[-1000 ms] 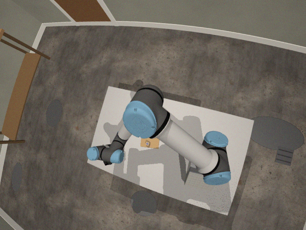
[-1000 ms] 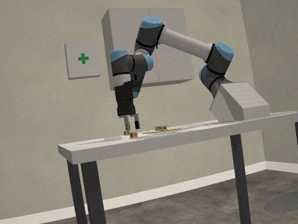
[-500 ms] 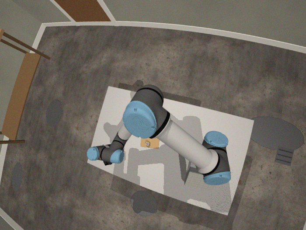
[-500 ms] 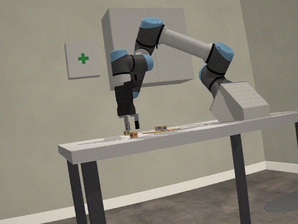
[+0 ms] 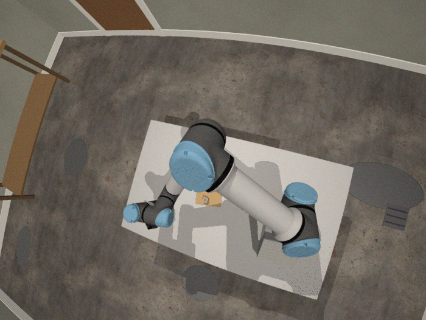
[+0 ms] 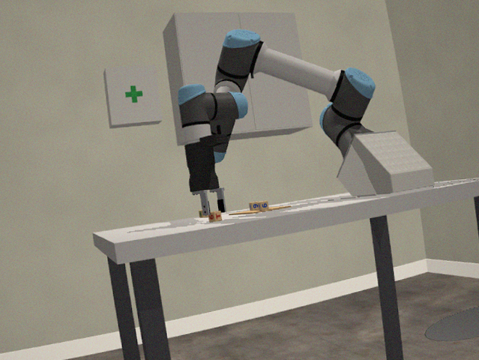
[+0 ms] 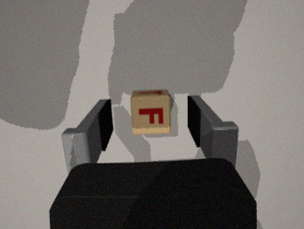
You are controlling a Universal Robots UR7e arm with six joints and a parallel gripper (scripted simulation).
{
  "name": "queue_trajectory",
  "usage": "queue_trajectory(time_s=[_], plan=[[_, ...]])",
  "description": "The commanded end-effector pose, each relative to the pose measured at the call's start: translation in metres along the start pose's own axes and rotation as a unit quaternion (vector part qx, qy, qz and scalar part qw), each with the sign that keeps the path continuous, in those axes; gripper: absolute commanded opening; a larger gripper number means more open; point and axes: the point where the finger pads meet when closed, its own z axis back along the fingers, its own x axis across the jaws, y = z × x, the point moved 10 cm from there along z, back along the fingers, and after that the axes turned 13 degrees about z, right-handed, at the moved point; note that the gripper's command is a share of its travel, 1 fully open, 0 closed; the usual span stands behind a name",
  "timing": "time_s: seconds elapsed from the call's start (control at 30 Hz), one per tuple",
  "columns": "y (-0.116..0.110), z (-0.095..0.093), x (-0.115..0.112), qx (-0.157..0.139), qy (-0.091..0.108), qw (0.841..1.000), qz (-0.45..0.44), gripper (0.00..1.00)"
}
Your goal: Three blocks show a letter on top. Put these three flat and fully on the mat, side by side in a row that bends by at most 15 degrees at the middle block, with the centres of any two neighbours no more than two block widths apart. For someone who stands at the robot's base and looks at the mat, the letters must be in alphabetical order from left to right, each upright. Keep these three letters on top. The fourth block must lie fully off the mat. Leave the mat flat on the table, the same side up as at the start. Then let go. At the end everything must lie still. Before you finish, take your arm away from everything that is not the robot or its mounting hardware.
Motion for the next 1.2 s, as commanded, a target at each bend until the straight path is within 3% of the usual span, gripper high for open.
queue_trajectory(time_s=[0.0,0.27,1.17], plan=[[0.0011,-0.0117,-0.0009,0.0,0.001,1.0,0.001,1.0],[0.0005,-0.0197,-0.0005,0.0,0.001,1.0,0.0,1.0],[0.0006,-0.0184,-0.0002,-0.001,0.0,1.0,0.001,1.0]])
